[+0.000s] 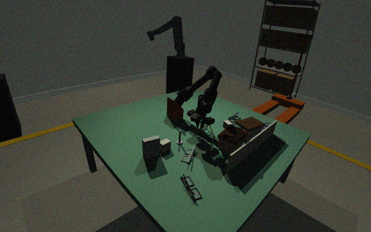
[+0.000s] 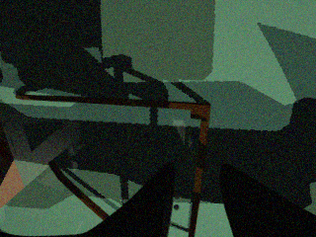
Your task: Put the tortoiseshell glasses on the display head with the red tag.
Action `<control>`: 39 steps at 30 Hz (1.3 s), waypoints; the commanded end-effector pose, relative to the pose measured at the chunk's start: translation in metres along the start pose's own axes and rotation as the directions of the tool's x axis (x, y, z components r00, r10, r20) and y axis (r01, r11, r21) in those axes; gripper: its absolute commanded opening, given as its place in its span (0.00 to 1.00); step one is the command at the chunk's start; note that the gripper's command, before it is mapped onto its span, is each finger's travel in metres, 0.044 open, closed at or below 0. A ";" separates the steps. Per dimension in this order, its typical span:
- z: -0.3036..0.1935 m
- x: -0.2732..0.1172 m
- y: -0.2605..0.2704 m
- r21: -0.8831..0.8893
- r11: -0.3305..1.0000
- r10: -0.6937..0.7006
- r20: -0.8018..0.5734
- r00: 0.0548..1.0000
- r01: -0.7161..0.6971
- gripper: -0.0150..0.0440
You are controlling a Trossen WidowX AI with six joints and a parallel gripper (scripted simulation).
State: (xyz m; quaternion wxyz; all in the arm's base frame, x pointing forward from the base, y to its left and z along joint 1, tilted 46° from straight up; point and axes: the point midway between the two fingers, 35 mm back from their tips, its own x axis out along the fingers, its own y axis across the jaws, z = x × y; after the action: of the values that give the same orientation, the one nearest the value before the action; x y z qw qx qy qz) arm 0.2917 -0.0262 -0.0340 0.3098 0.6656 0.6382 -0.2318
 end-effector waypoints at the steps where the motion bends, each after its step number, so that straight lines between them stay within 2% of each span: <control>1: -0.001 0.006 -0.002 0.008 1.000 0.001 -0.007 1.000 -0.001 0.46; 15: -0.002 0.029 -0.006 0.008 1.000 0.001 -0.009 1.000 -0.001 0.46; 30: -0.002 0.030 0.000 0.008 1.000 0.001 -0.010 1.000 -0.001 0.46; 31: -0.002 0.031 -0.004 0.006 1.000 -0.005 -0.007 1.000 0.005 0.41; 39: -0.002 0.031 -0.004 0.006 1.000 -0.005 -0.007 1.000 0.005 0.32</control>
State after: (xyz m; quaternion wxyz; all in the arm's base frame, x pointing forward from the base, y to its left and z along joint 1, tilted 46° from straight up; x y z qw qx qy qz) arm 0.2904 -0.0033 -0.0548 0.3052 0.6657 0.6402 -0.2321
